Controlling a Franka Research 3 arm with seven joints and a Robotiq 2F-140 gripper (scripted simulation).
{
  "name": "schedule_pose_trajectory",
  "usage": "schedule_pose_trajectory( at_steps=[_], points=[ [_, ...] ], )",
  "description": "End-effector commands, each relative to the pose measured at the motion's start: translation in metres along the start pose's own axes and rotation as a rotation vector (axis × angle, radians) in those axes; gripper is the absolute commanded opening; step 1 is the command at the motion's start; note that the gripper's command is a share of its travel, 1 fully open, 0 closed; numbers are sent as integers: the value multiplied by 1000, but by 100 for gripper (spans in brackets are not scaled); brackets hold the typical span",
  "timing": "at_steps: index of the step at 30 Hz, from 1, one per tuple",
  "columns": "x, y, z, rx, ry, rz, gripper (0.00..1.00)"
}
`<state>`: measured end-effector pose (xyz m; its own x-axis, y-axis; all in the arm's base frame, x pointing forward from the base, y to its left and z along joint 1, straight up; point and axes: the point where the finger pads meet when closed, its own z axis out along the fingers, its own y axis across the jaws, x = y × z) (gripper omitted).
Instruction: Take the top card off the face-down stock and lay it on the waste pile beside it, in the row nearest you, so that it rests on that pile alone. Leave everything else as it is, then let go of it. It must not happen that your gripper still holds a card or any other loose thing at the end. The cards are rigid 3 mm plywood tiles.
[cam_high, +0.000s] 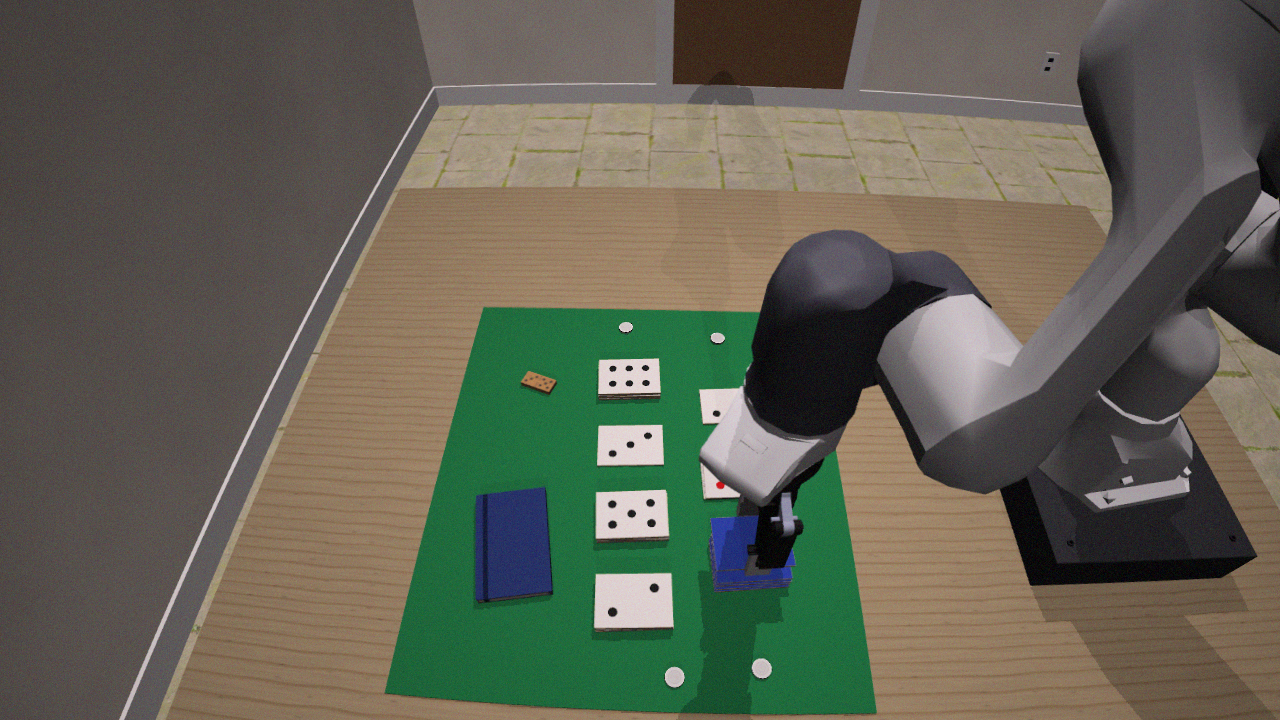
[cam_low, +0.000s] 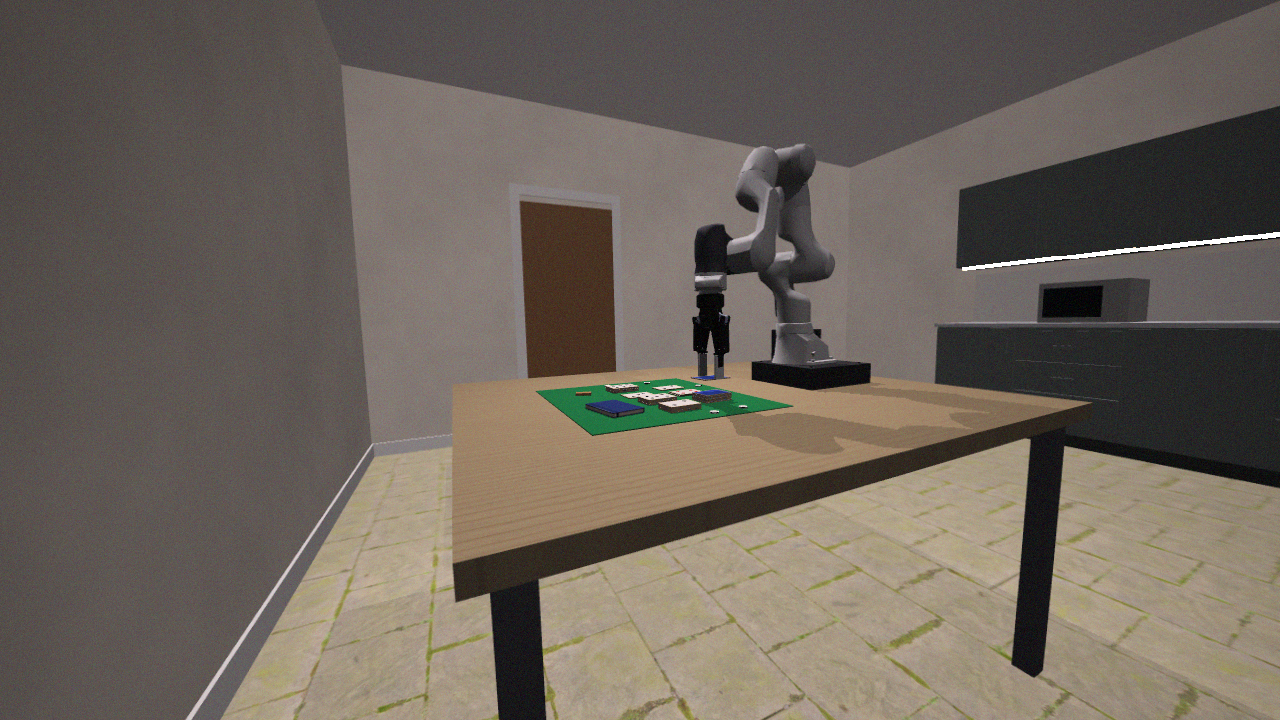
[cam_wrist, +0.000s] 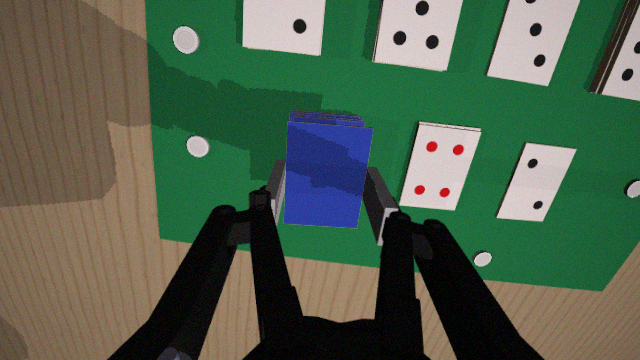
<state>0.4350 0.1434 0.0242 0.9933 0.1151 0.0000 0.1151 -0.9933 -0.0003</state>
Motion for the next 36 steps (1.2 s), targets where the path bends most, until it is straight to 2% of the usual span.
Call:
schedule_pose_trajectory(
  at_steps=[1, 25, 30, 36],
  points=[
    [-1, 0, 0, -1, -4, 8, 43],
    [-2, 3, 0, -1, -4, 8, 43],
    [-2, 17, 0, -1, -4, 11, 43],
    [-3, 48, 0, -1, -4, 18, 43]
  ],
)
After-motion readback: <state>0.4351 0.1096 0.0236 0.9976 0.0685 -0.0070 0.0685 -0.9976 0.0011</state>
